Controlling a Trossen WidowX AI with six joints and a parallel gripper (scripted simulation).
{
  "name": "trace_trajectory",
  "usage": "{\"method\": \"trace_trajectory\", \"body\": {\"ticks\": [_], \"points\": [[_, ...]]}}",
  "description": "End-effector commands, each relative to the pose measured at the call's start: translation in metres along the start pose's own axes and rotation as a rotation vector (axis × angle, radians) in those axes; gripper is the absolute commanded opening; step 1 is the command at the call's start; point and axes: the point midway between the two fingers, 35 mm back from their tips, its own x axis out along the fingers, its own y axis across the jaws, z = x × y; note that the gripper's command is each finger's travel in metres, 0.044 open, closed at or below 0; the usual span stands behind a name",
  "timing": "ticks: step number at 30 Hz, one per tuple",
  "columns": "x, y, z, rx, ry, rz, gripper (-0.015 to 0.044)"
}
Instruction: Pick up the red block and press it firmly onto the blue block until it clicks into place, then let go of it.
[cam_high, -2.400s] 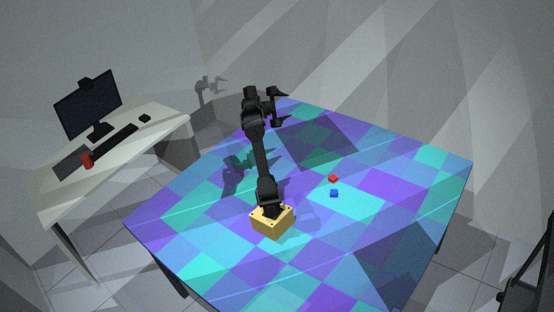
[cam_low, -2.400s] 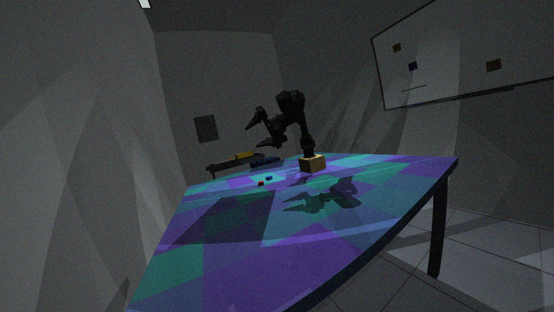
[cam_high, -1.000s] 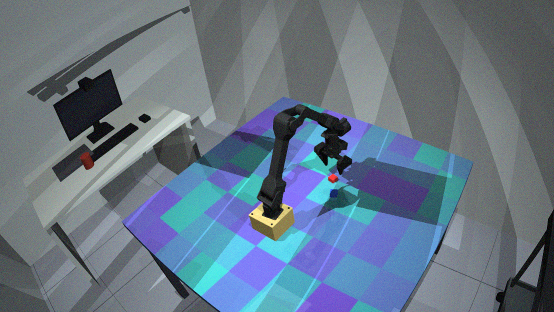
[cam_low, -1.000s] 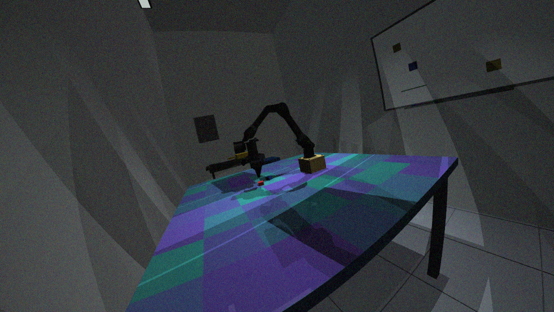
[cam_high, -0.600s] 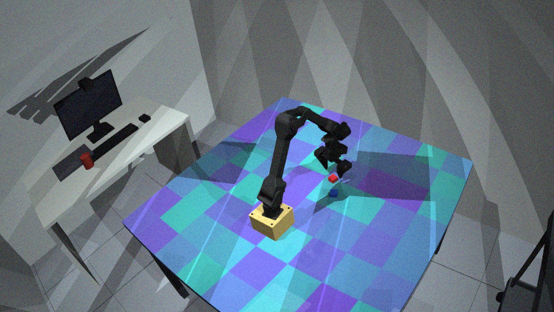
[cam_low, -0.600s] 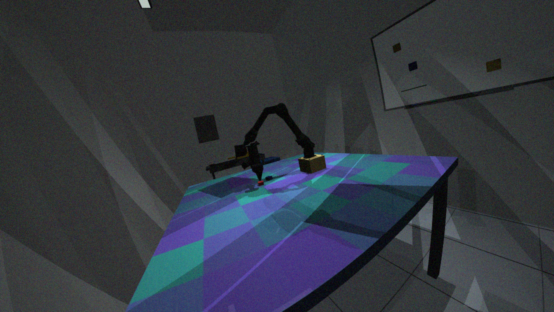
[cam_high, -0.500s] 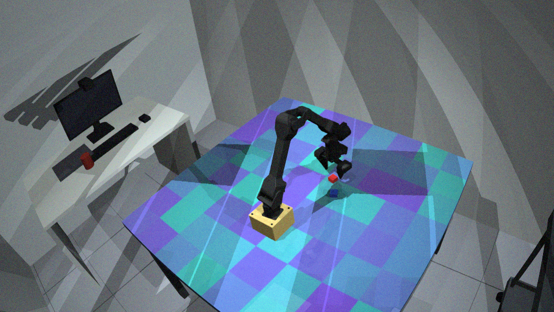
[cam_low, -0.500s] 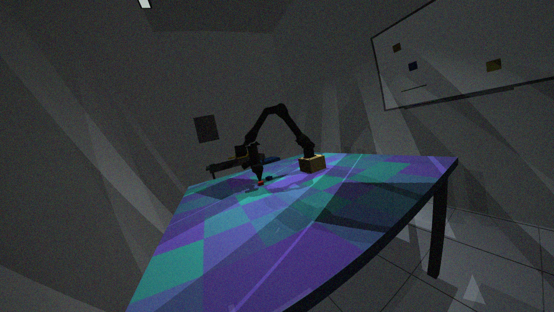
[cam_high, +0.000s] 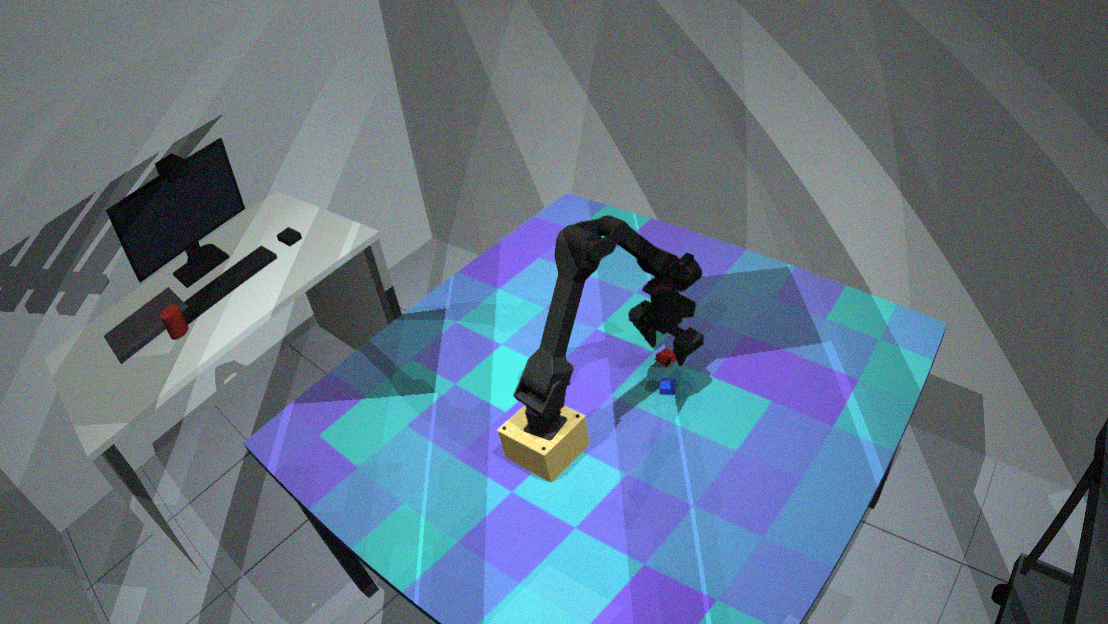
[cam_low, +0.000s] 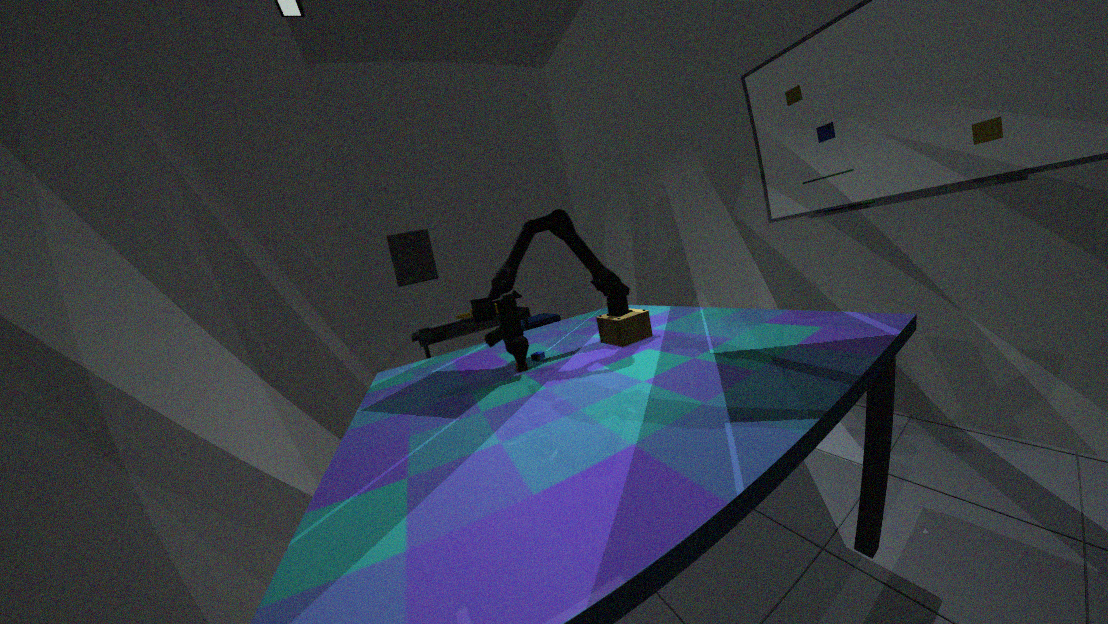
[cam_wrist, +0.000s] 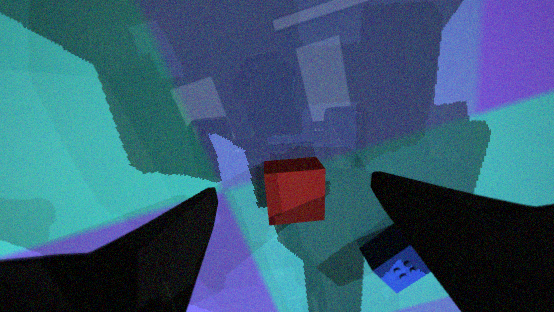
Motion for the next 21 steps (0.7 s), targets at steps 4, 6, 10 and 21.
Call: {"method": "trace_trajectory", "body": {"ticks": [4, 6, 10, 21], "points": [[0.0074, 0.0002, -0.0033, 0.005, 0.013, 0.002, 0.0361], [0.0074, 0.0002, -0.0033, 0.005, 0.013, 0.002, 0.0309], [0.0074, 0.0002, -0.0033, 0.005, 0.013, 0.002, 0.0204], [0.0074, 0.0002, -0.0033, 0.005, 0.013, 0.002, 0.0072]]}}
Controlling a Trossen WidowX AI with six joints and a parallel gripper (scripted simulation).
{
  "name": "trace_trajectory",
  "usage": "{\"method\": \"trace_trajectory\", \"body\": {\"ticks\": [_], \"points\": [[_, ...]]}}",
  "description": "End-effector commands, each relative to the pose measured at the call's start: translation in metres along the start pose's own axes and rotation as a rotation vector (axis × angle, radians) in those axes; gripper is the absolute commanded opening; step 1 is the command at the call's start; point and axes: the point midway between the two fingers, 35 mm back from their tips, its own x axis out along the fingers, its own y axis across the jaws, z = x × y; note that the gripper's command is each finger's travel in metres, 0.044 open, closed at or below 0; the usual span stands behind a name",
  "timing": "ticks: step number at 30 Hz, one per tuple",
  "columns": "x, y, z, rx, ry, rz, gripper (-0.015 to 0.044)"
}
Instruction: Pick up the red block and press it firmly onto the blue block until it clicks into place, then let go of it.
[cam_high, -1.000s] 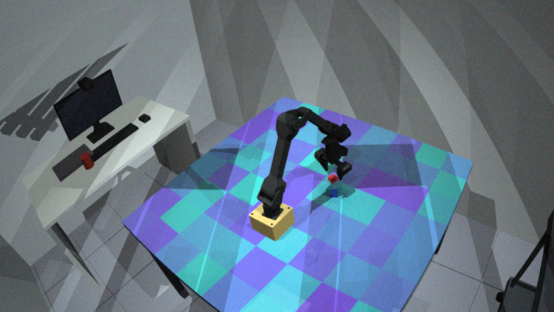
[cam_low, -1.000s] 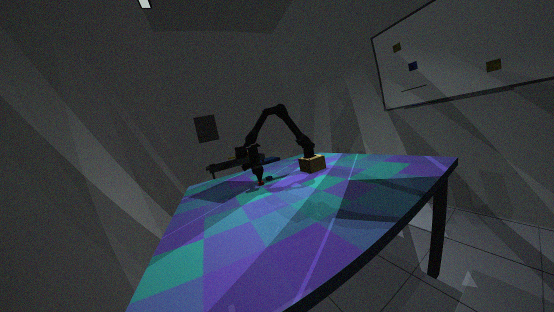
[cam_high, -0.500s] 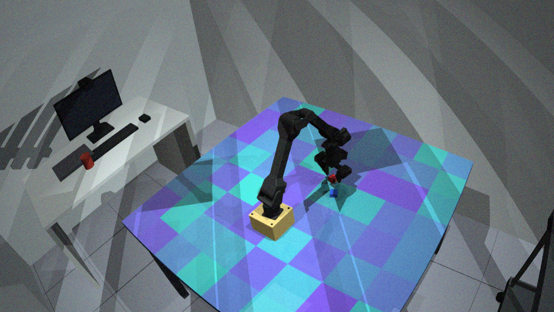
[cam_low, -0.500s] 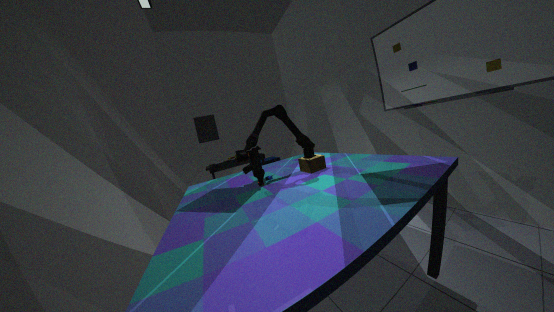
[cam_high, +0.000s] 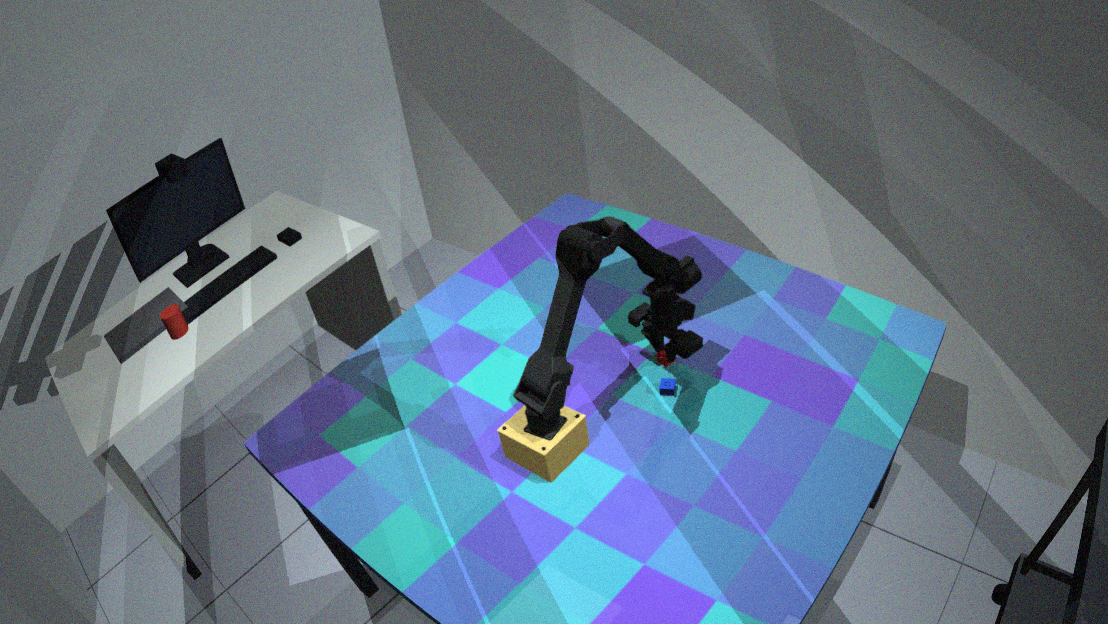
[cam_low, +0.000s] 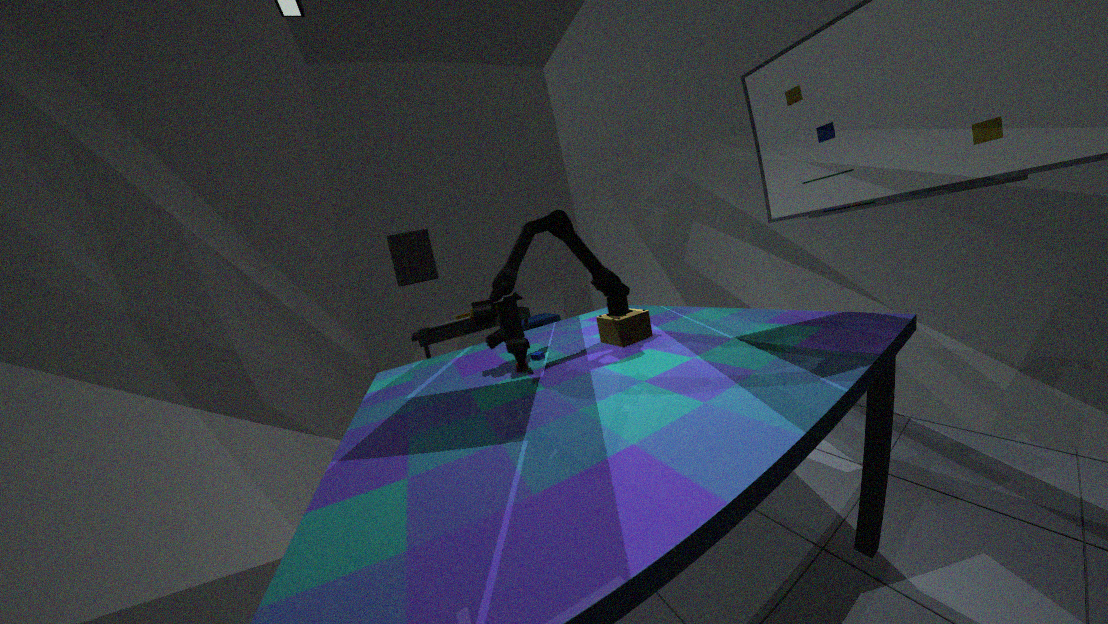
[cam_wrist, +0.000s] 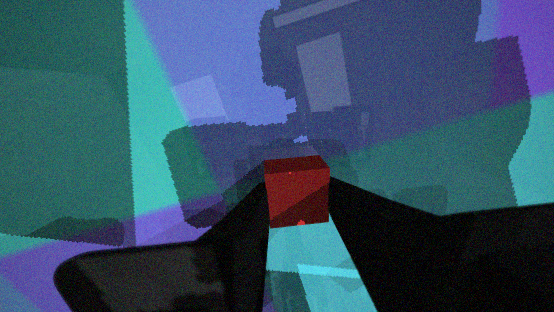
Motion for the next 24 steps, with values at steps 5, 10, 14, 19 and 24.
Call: {"method": "trace_trajectory", "body": {"ticks": [5, 10, 14, 19, 24], "points": [[-0.009, 0.000, 0.003, 0.005, 0.002, 0.000, 0.0000], [-0.032, 0.001, 0.008, 0.005, 0.002, 0.000, 0.0000], [-0.050, 0.001, 0.011, 0.005, 0.002, 0.000, 0.0000], [-0.073, 0.001, 0.013, 0.005, 0.001, 0.000, 0.0000], [-0.097, 0.001, 0.013, 0.005, 0.001, 0.000, 0.0000]]}}
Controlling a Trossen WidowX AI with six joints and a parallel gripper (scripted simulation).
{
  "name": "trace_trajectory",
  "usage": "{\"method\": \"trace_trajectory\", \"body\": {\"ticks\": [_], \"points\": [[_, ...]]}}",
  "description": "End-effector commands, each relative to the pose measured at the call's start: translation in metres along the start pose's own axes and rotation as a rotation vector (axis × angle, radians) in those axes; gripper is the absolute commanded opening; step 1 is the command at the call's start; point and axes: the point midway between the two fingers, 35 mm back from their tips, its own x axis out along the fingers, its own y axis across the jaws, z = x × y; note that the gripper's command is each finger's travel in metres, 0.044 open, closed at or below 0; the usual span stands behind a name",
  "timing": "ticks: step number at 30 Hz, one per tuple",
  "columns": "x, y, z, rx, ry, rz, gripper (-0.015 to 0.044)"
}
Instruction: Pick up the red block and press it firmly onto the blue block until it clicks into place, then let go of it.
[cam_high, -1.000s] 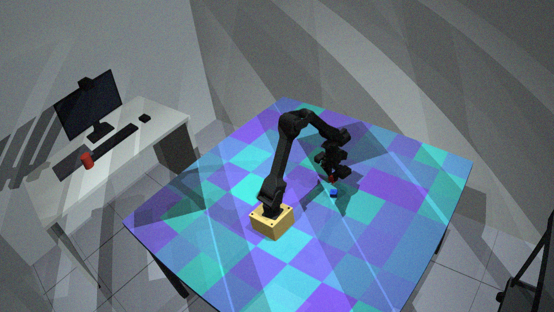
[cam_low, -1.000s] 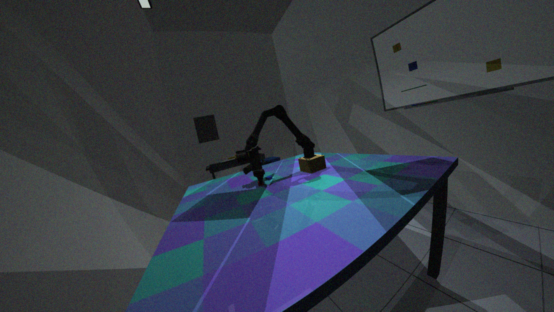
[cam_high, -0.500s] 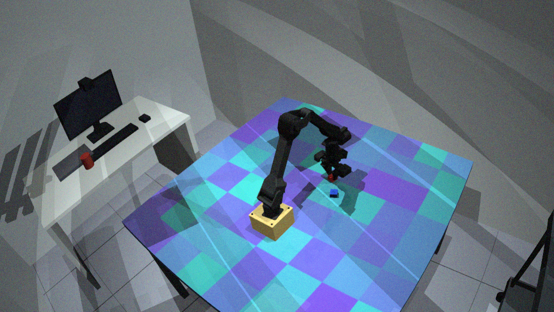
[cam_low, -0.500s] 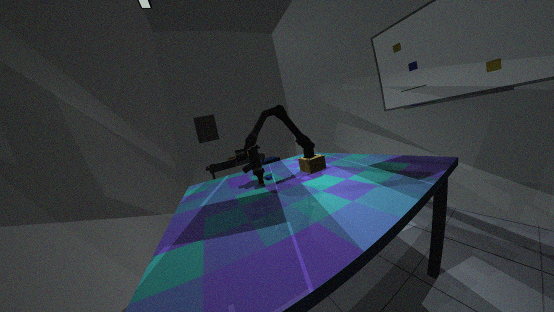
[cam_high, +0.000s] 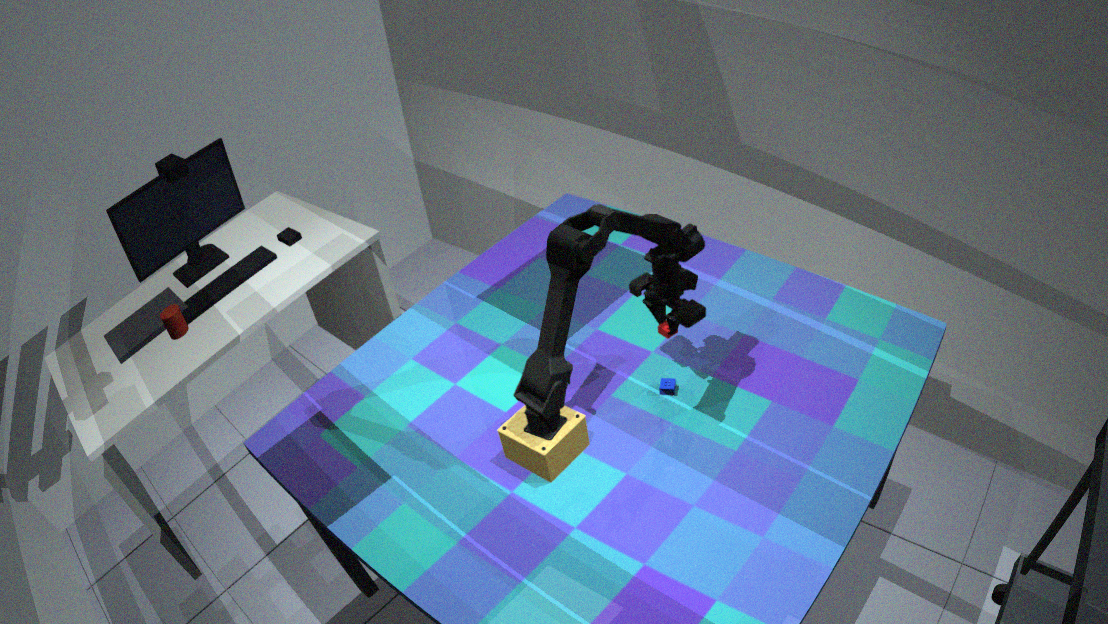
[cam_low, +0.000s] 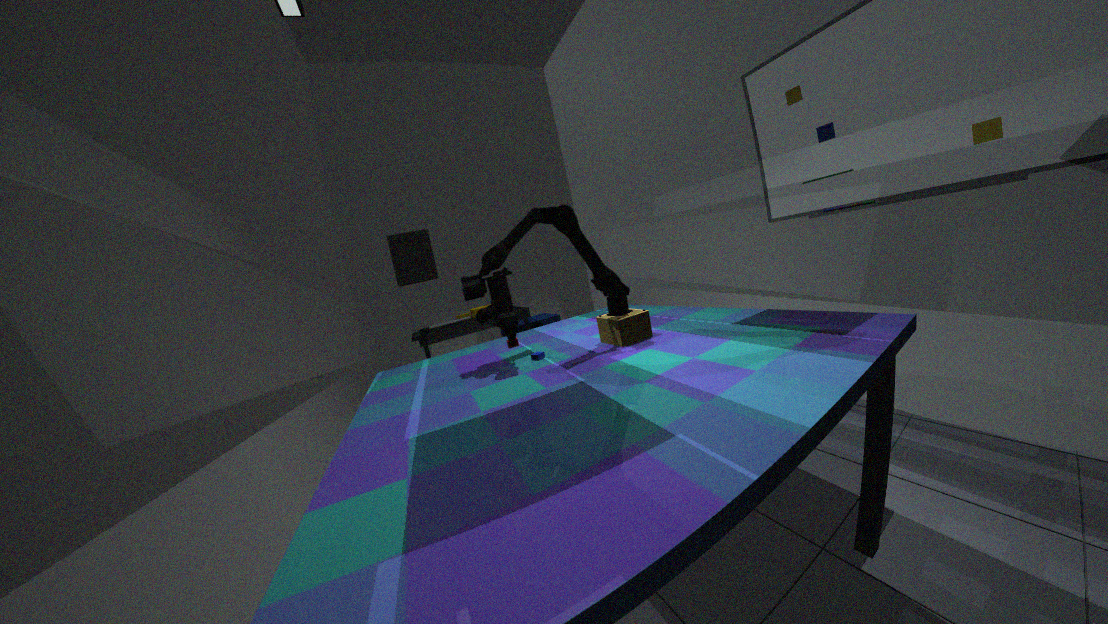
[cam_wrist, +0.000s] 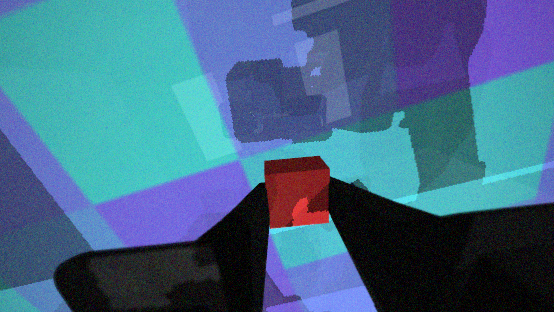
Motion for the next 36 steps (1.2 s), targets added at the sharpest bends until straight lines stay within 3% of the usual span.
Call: {"method": "trace_trajectory", "body": {"ticks": [1, 10, 36], "points": [[-0.024, 0.000, 0.001, -0.003, -0.014, 0.002, 0.0000], [-0.039, -0.002, -0.001, -0.019, -0.014, 0.002, 0.0000], [0.015, -0.066, -0.068, -0.631, -0.007, -0.006, 0.0000]]}}
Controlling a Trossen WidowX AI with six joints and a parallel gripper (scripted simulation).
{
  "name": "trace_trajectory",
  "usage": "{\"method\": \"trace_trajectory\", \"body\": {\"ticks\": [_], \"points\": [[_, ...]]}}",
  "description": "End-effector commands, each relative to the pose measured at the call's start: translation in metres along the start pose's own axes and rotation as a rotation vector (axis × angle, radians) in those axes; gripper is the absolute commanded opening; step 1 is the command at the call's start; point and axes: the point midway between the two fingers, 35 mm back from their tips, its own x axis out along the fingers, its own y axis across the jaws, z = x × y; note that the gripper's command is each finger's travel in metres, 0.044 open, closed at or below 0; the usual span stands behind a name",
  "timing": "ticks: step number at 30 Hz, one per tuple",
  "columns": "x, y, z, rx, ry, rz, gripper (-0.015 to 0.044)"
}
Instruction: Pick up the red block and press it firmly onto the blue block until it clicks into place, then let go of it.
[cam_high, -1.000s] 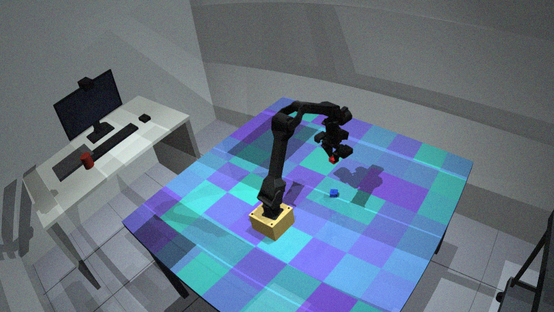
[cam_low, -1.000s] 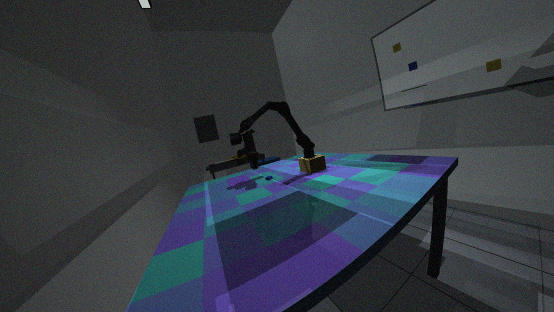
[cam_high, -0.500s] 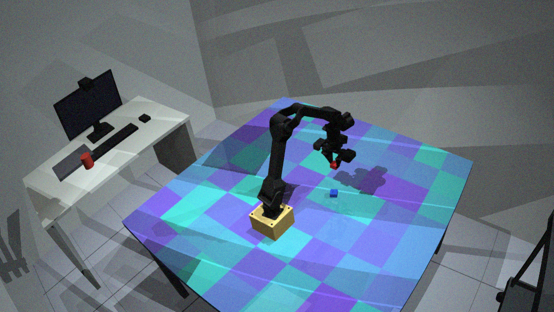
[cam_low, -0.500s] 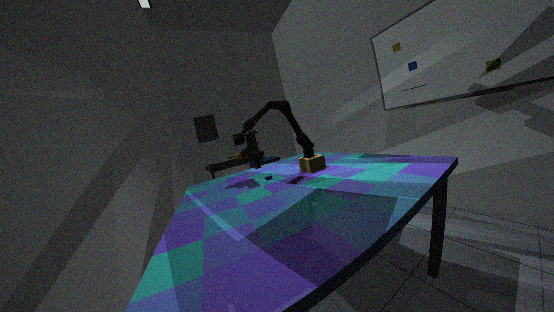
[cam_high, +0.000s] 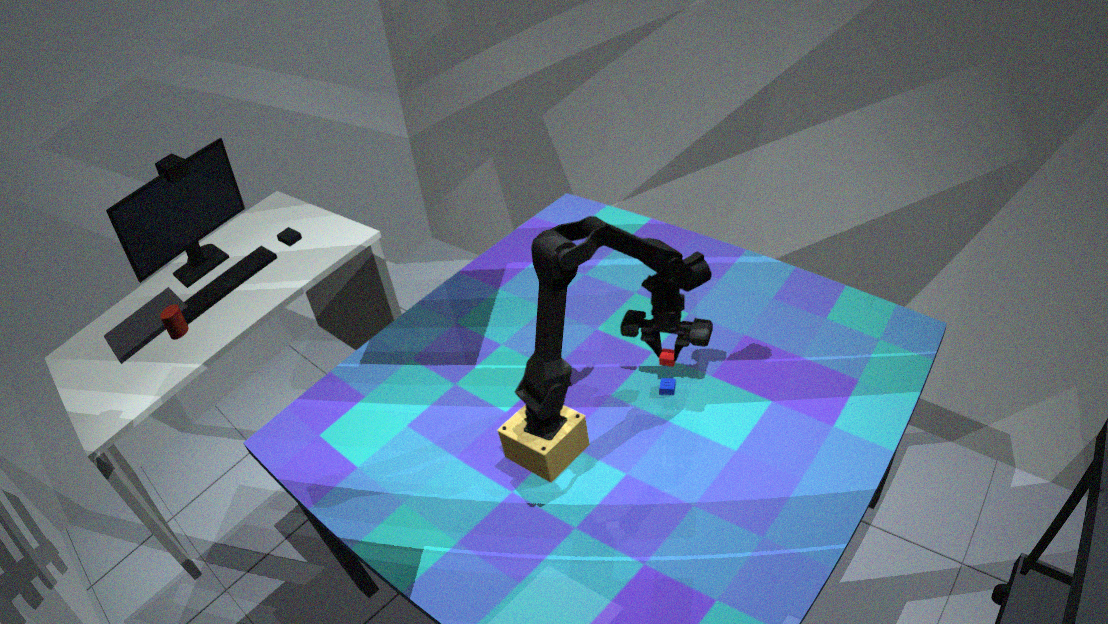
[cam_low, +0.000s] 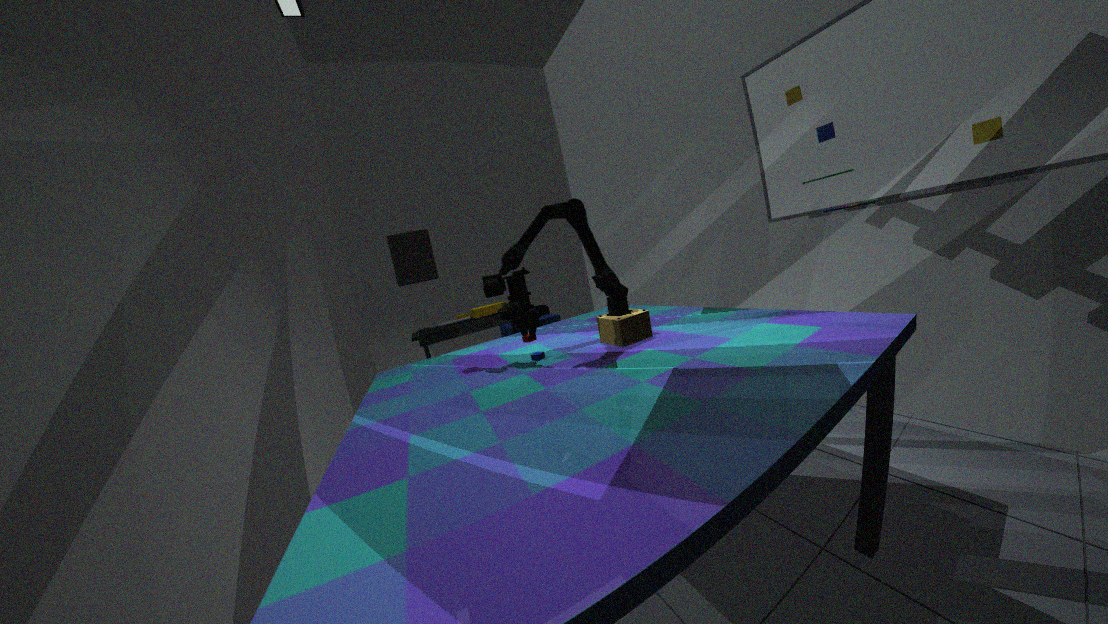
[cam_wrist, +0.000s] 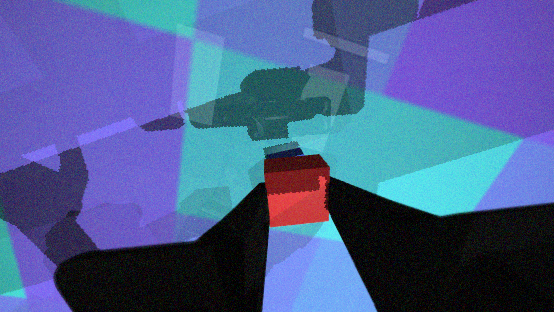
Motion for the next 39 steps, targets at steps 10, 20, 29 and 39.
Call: {"method": "trace_trajectory", "body": {"ticks": [10, 20, 29, 39], "points": [[0.013, -0.001, -0.020, -0.134, -0.004, -0.003, 0.0000], [0.033, -0.001, -0.020, -0.134, -0.004, -0.003, 0.0000], [0.046, -0.001, -0.020, -0.134, -0.004, -0.003, 0.0000], [0.047, -0.001, -0.020, -0.134, -0.004, -0.003, 0.0000]]}}
